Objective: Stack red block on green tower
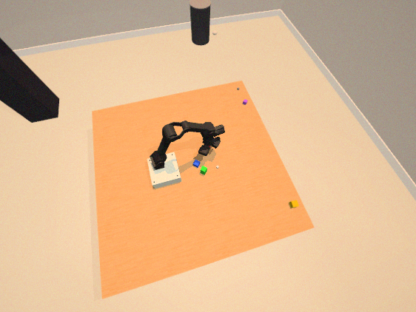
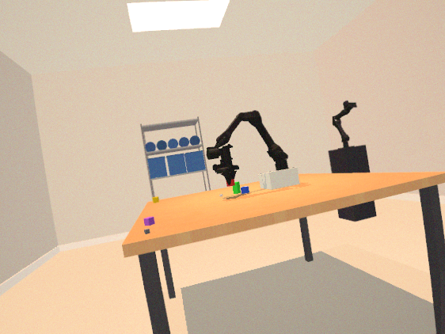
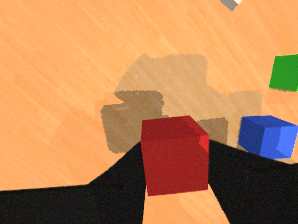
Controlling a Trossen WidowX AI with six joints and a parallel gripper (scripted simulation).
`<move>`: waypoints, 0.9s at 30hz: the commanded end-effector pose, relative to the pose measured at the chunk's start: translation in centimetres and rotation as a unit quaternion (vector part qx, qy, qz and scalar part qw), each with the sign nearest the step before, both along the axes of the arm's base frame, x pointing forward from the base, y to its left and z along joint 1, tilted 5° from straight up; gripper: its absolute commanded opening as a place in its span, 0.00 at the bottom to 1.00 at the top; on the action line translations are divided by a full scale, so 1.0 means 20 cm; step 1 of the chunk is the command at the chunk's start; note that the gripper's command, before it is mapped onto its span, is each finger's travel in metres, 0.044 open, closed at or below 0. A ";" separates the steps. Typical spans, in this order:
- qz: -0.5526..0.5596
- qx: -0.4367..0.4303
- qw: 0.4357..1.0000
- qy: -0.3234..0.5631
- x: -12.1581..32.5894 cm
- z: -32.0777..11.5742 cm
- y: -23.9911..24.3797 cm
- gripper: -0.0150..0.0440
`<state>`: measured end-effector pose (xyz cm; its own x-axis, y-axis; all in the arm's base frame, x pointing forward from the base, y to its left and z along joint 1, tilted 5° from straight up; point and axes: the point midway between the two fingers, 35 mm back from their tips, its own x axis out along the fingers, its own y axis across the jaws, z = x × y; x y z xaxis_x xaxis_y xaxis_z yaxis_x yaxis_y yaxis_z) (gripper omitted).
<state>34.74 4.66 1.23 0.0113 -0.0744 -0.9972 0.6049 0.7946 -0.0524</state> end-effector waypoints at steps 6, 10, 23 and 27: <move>-0.002 0.000 1.000 -0.007 0.01 0.25 0.02 0.25; -0.002 0.000 1.000 -0.007 0.01 0.27 0.02 0.25; -0.002 -0.001 1.000 -0.006 -0.03 0.29 -0.12 0.25; -0.002 -0.002 1.000 -0.006 -0.07 0.30 -0.24 0.25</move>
<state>33.97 1.76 6.88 0.0190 -0.0760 -0.9969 0.6093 0.7915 -0.0487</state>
